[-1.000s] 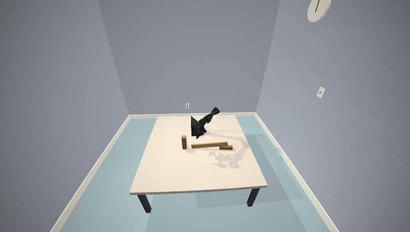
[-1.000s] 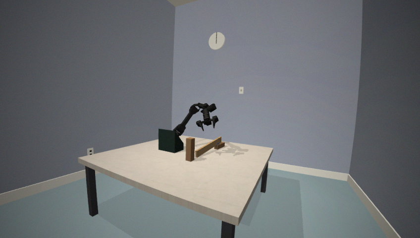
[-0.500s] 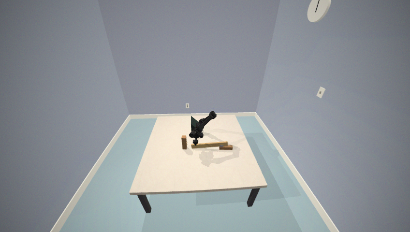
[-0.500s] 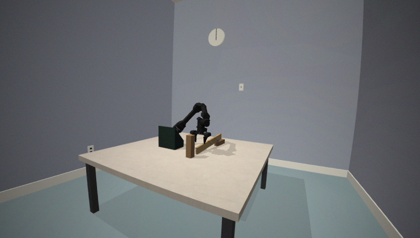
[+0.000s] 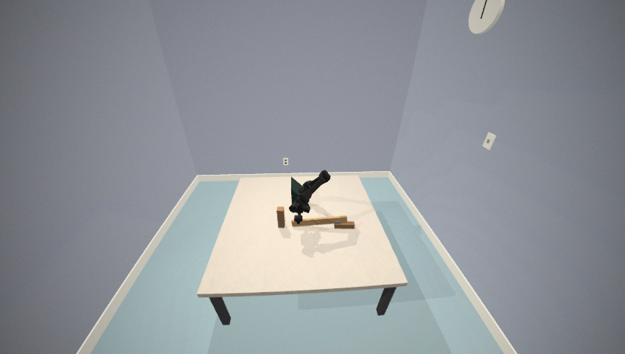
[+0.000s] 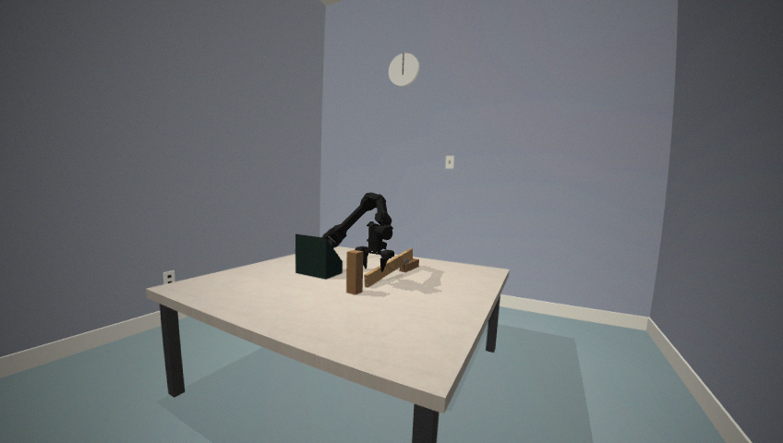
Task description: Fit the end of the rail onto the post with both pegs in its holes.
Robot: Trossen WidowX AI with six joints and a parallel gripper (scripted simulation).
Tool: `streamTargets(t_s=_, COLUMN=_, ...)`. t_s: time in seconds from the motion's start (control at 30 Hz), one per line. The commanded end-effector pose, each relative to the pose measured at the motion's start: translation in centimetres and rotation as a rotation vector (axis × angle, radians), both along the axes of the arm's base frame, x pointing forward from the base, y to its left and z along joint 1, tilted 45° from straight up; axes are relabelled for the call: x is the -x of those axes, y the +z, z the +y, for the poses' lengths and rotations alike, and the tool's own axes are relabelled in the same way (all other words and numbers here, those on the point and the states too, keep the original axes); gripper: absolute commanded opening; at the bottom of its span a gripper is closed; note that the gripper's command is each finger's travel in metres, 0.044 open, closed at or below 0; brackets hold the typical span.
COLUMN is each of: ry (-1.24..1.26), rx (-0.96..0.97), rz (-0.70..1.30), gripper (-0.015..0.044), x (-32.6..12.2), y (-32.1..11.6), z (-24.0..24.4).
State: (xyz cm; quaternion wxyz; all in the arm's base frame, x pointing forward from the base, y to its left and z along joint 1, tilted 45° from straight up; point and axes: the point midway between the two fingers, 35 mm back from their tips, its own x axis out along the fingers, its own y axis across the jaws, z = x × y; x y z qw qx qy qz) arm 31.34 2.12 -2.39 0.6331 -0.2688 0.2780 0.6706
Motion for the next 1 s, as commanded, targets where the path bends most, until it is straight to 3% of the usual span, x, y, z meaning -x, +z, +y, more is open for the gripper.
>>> streamTargets(t_s=0.0, ry=0.002, rx=-0.007, rz=0.009, gripper=0.044, x=0.2, y=-0.5, z=0.7)
streamTargets(t_s=0.97, ry=0.003, rx=-0.011, rz=0.009, gripper=0.044, x=0.5, y=-3.4, z=3.9)
